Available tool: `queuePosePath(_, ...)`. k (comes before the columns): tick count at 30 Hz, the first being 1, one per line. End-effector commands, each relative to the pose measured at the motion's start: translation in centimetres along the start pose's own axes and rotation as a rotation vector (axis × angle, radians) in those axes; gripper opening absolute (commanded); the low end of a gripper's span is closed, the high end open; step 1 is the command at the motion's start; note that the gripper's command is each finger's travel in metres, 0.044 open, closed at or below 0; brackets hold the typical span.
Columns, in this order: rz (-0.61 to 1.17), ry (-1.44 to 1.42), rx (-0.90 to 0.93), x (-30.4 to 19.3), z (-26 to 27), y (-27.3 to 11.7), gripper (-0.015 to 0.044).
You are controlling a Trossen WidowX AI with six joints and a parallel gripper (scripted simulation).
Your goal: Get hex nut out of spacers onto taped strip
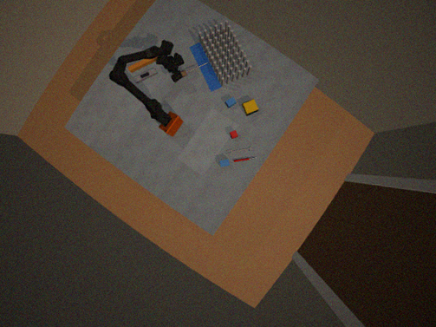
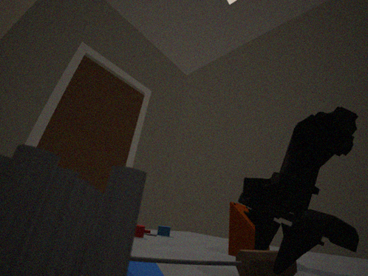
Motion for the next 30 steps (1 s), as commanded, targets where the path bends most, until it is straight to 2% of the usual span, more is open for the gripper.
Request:
queuePosePath(1,-0.01,-0.004,-0.003,0.5,-0.1,0.0,0.0)
queuePosePath(30,-0.011,-0.006,-0.004,2.4,-0.4,0.5,0.0)
Point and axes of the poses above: the point midway between the two fingers, 35 mm back from their tips, its own y axis out along the fingers, its own z axis across the jaws, x = y × z, the point moved 10 cm from there along -y, back along the fingers, and after that the axes turned 14 degrees about -y, right-handed, at the moved point
